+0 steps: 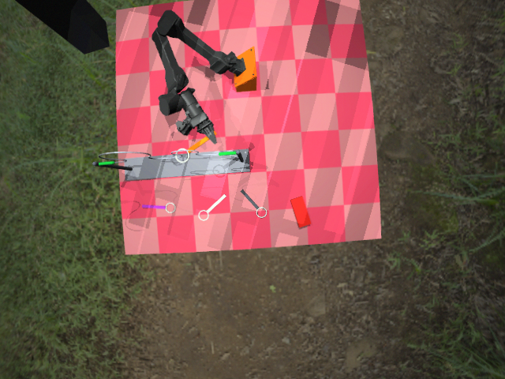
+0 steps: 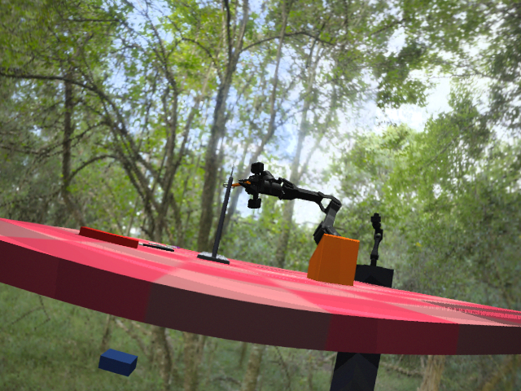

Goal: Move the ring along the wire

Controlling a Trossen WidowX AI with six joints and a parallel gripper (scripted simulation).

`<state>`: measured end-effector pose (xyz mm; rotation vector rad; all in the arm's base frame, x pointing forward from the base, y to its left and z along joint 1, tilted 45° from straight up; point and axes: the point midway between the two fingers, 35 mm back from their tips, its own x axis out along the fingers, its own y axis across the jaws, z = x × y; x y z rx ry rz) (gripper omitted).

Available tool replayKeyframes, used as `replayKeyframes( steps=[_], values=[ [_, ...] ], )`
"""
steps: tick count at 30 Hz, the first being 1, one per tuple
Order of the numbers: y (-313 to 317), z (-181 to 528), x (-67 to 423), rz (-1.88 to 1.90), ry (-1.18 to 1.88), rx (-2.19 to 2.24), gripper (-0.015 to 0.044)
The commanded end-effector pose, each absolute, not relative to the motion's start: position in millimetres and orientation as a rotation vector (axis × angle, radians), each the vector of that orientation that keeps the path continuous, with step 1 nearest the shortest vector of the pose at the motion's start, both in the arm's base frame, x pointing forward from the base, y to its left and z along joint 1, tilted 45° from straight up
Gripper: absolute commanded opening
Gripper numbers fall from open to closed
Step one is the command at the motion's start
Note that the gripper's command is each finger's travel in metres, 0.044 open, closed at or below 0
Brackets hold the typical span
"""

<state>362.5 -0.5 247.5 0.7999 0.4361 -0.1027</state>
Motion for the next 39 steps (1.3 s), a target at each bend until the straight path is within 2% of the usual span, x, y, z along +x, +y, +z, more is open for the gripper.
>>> replayKeyframes(
  steps=[1,39],
  values=[
    [7,258,364,-0.073,0.421,0.852,-0.0150],
    [35,315,368,0.035,0.378,1.180,-0.0150]
  ],
)
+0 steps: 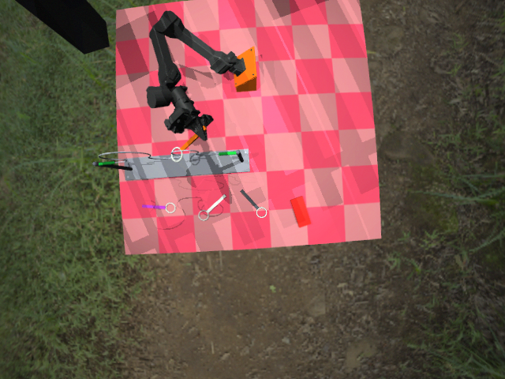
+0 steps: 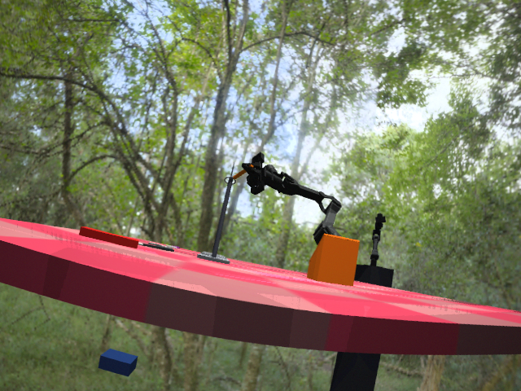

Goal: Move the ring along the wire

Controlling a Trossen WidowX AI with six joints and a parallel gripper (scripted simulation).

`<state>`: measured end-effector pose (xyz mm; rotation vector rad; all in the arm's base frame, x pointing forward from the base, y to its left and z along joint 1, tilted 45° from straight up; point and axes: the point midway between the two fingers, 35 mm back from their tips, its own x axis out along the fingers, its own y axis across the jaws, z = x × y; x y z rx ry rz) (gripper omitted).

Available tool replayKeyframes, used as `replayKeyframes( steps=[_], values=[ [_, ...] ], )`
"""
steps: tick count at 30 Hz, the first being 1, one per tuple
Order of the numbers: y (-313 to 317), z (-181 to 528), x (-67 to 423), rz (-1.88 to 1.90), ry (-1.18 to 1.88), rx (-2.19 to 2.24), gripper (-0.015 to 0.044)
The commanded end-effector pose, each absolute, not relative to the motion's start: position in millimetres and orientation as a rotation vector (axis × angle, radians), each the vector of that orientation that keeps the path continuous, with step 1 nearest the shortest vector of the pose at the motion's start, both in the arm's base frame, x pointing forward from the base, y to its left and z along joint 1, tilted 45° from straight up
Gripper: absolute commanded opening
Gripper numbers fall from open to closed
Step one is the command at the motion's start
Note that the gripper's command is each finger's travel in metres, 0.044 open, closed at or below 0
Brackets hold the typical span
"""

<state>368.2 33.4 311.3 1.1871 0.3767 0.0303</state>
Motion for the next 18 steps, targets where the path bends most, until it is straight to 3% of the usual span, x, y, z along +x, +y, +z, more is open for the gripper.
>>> replayKeyframes(
  steps=[1,18],
  values=[
    [35,315,368,0.033,0.378,1.174,-0.0150],
    [28,305,367,-0.052,0.414,0.915,-0.0150]
  ],
)
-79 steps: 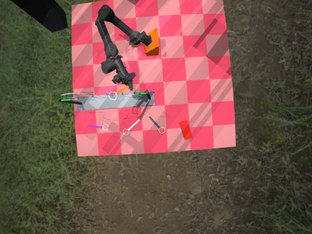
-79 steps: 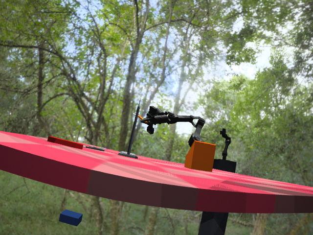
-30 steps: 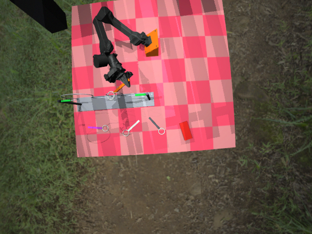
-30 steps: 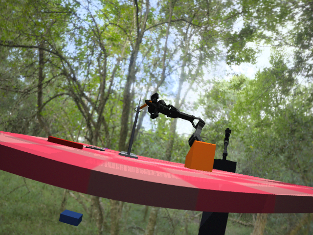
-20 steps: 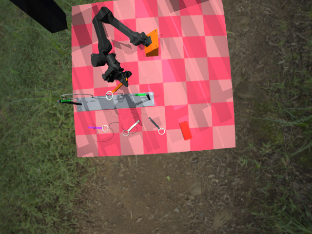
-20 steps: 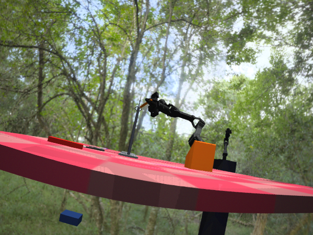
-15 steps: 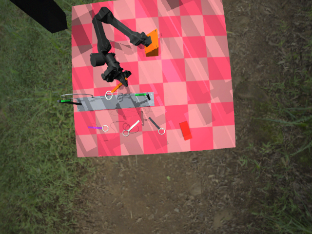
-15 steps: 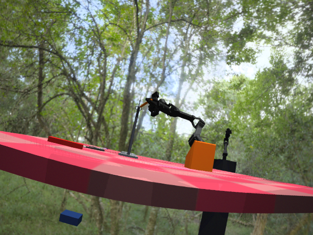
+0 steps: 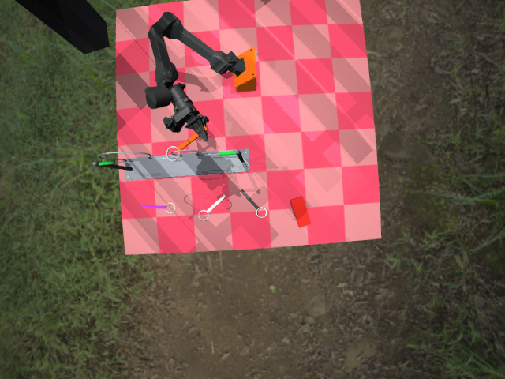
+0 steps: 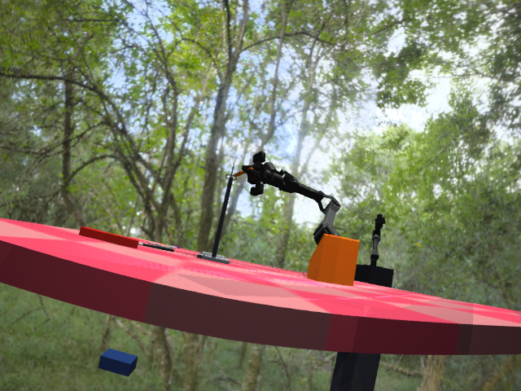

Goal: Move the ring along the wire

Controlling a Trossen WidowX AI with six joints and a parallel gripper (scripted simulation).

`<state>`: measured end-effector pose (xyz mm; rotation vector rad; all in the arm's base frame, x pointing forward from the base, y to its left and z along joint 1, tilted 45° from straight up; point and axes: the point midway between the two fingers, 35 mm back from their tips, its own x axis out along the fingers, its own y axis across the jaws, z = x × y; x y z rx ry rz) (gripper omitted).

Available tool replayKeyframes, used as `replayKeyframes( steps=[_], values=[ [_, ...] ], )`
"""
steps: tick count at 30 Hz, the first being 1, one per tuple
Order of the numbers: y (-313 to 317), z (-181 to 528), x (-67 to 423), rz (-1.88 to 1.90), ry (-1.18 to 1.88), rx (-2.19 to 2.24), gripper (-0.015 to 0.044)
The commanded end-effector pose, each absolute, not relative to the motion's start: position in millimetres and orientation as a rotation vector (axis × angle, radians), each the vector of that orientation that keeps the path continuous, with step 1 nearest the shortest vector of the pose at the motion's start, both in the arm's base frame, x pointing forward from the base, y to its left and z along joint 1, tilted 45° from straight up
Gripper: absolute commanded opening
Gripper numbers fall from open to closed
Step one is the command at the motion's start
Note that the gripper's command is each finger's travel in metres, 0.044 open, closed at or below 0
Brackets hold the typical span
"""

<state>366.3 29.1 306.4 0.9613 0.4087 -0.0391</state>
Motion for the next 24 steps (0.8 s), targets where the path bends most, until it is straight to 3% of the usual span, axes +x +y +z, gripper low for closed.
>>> replayKeyframes(
  steps=[1,24],
  values=[
    [28,304,367,-0.059,0.417,0.895,-0.0150],
    [4,285,363,-0.210,0.466,0.401,-0.0150]
  ],
)
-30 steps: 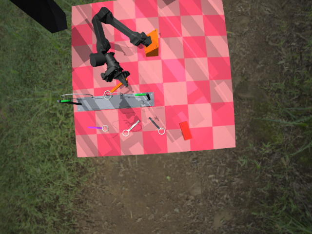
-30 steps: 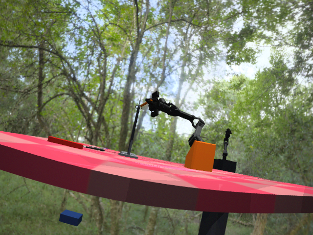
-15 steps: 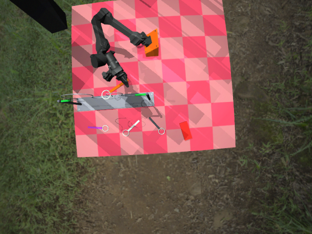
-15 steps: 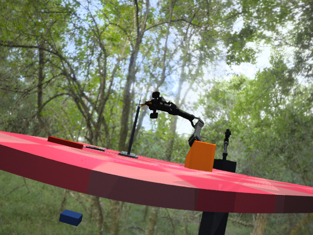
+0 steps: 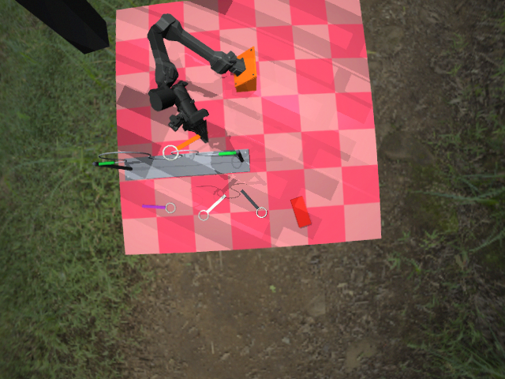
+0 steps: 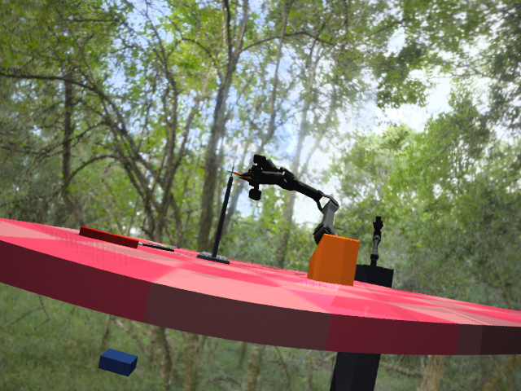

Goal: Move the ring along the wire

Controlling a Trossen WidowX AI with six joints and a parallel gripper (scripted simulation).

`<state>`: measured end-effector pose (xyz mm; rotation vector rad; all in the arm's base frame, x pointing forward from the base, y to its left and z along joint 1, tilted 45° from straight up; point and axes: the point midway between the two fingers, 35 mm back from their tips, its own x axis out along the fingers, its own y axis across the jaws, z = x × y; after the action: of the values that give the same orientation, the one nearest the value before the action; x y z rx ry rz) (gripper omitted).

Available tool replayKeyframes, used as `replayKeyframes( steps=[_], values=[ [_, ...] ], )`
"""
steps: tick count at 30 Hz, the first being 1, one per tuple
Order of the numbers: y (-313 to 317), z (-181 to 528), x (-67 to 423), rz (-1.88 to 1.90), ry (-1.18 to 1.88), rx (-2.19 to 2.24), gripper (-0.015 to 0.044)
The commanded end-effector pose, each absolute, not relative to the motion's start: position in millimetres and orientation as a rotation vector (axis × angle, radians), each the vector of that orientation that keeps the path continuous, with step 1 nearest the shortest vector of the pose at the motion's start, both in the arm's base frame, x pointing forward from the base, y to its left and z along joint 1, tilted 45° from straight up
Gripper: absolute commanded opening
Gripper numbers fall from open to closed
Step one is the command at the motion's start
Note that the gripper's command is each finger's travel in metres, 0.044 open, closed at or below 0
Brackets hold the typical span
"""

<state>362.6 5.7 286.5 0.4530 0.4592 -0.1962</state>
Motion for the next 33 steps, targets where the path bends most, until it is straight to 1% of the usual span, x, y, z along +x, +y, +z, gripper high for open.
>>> replayKeyframes(
  steps=[1,33],
  values=[
    [2,284,363,-0.217,0.468,0.379,-0.0150],
    [-39,282,354,-0.403,0.497,-0.310,-0.0150]
  ],
)
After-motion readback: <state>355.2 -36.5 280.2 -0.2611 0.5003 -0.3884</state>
